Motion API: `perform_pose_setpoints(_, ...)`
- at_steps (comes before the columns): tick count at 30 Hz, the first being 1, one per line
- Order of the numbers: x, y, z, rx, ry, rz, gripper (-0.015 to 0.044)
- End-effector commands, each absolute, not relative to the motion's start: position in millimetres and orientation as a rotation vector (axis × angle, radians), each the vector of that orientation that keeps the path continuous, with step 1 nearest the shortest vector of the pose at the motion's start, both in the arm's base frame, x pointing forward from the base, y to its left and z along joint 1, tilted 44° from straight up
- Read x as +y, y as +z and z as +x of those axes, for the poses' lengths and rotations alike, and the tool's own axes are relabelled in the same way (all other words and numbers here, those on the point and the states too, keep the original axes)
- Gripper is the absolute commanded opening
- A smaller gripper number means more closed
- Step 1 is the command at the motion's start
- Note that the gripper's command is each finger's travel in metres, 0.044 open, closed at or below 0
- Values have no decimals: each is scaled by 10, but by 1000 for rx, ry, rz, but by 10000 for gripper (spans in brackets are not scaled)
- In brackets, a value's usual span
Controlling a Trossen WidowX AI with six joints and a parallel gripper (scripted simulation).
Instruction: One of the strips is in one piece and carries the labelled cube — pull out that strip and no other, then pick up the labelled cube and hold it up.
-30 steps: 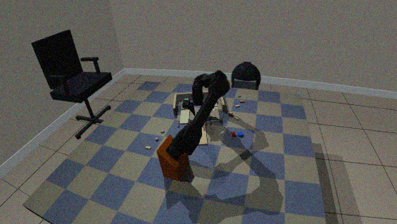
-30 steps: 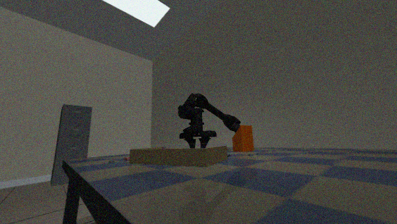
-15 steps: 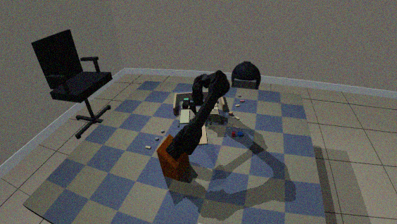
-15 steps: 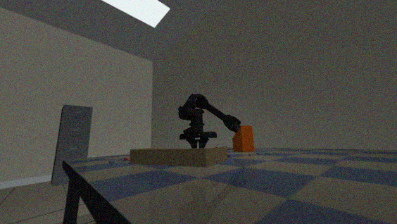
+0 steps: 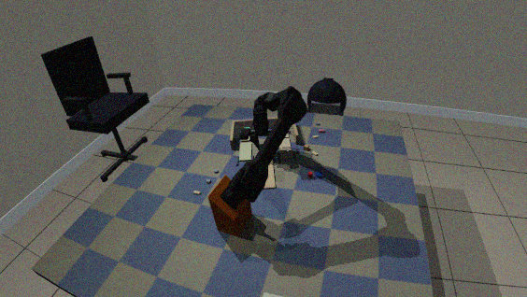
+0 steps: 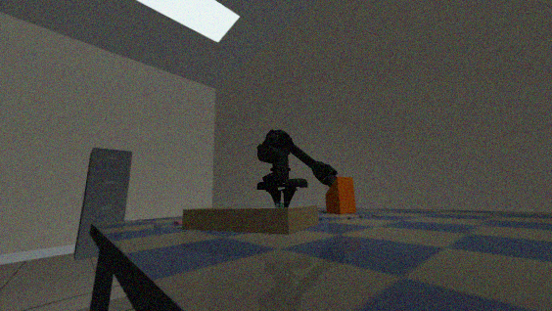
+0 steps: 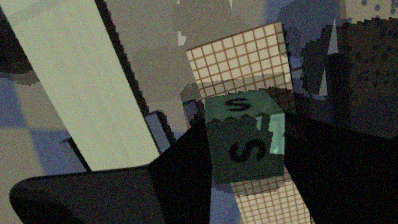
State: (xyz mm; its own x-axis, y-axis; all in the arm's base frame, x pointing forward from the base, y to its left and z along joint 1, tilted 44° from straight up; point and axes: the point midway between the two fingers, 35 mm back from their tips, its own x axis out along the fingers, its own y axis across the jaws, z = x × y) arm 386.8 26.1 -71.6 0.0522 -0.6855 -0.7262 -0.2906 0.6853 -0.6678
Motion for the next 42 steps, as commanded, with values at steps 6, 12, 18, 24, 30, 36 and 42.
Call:
perform_pose_setpoints(6,360,-551,3522,1543,-357,-839,0)
perform_pose_setpoints(12,354,-546,3472,1543,-357,-839,0)
perform_pose_setpoints(18,325,-529,3264,1544,-356,-840,0)
perform_pose_setpoints(24,286,-514,3048,1546,-356,-840,0)
perform_pose_setpoints(30,283,-503,2994,1546,-356,-840,0)
perform_pose_setpoints(36,517,-259,2979,1546,-355,-839,0)
perform_pose_setpoints(42,525,-250,2978,1546,-355,-839,0)
